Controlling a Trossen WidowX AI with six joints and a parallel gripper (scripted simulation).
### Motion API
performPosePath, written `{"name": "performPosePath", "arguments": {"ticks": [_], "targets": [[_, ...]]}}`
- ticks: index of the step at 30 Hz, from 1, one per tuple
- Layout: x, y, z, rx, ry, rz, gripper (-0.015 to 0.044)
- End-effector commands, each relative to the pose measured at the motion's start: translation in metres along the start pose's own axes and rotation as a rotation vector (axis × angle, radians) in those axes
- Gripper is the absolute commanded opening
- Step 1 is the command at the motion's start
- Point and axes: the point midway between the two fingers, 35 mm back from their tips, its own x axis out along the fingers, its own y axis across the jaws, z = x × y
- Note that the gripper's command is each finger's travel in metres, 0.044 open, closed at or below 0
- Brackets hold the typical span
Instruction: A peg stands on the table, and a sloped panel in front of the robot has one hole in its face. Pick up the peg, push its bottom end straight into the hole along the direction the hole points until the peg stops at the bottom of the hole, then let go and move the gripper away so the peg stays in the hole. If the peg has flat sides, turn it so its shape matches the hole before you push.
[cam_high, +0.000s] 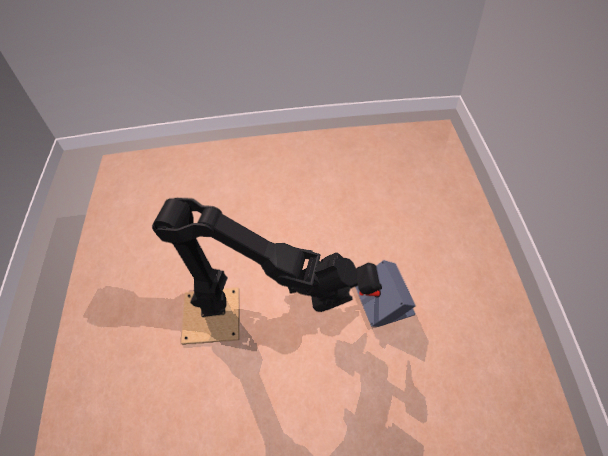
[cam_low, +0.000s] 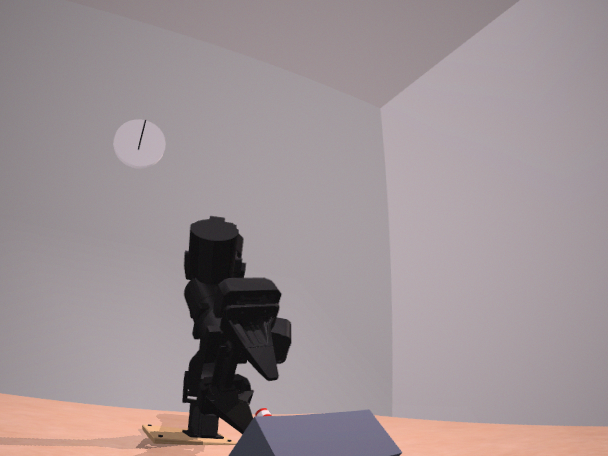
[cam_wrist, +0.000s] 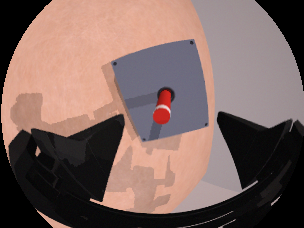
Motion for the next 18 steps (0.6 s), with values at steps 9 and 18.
{"name": "performPosePath", "arguments": {"ticks": [9,18], "targets": [[-0.02,-0.002,-0.001,-0.002,-0.001,0.0,0.044],[-0.033,-0.002,-0.002,0.0,0.0,0.002,0.044]]}}
